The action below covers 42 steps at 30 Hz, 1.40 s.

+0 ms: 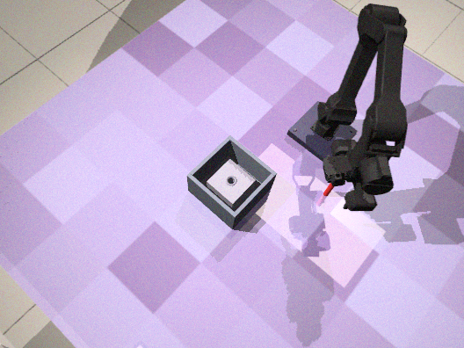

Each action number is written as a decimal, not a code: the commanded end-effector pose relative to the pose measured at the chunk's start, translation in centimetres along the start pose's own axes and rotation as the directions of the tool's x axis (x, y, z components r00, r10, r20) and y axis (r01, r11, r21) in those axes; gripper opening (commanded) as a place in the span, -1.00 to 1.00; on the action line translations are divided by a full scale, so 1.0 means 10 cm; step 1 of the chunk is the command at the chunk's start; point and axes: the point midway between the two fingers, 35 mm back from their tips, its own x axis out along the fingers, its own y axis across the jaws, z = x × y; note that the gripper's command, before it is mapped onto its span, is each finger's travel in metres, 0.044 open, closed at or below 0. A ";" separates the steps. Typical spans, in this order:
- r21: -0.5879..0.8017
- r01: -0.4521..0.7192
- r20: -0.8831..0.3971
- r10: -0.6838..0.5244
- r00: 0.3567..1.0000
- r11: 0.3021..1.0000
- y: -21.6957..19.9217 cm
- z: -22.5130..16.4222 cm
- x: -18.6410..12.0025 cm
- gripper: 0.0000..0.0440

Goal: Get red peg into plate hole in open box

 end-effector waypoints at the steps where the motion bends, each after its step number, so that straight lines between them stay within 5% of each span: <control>1: 0.027 0.014 0.019 -0.014 1.000 1.000 -0.08 0.04 0.13 1.00; 12: 0.089 0.000 0.056 -0.005 0.998 0.996 -0.25 0.08 0.59 0.94; 29: 0.140 0.033 -0.013 -0.032 0.999 0.990 -0.38 0.07 0.70 -0.94; 42: 0.041 -0.019 0.140 0.013 0.990 0.999 -0.23 0.42 0.26 -1.00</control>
